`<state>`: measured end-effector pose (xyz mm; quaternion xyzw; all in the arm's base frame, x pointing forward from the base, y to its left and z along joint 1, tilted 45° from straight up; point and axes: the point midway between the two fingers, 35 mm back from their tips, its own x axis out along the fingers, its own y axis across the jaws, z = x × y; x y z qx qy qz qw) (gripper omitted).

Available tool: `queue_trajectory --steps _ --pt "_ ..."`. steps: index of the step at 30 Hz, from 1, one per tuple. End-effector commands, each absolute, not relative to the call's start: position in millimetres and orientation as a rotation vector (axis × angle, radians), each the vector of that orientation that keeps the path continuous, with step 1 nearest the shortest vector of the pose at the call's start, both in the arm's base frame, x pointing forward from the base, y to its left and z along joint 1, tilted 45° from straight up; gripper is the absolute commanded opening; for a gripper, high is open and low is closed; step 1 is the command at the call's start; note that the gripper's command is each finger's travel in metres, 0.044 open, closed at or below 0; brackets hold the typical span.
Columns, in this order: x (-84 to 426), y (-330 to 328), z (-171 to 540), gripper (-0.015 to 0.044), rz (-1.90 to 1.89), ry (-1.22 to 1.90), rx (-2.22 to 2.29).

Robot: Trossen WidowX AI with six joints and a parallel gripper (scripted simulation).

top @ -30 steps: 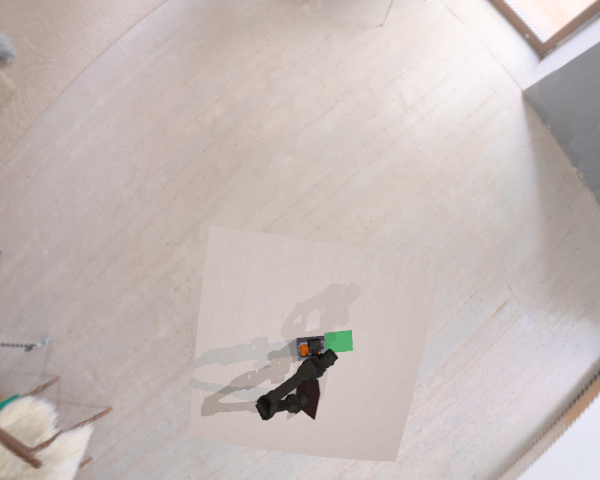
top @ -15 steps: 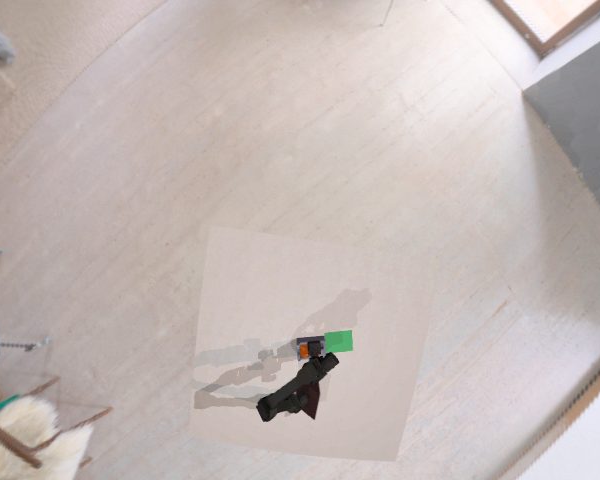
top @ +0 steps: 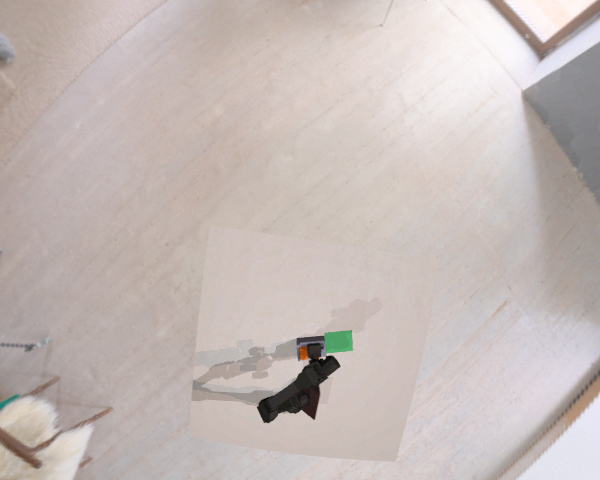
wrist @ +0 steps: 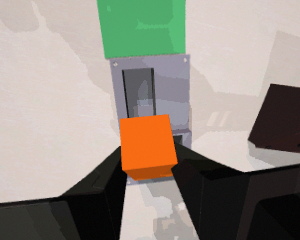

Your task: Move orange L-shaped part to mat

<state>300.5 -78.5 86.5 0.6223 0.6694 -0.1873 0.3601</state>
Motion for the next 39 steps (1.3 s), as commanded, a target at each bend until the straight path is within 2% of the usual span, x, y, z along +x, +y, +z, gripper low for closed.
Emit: queue_trajectory --steps 1,13,39 --pt "300 -83 89 0.0000 -0.484 1.734 1.599" --pt "301 -90 89 0.0000 -0.484 1.734 1.598" --pt "320 -167 15 0.0000 -0.487 1.728 1.594"
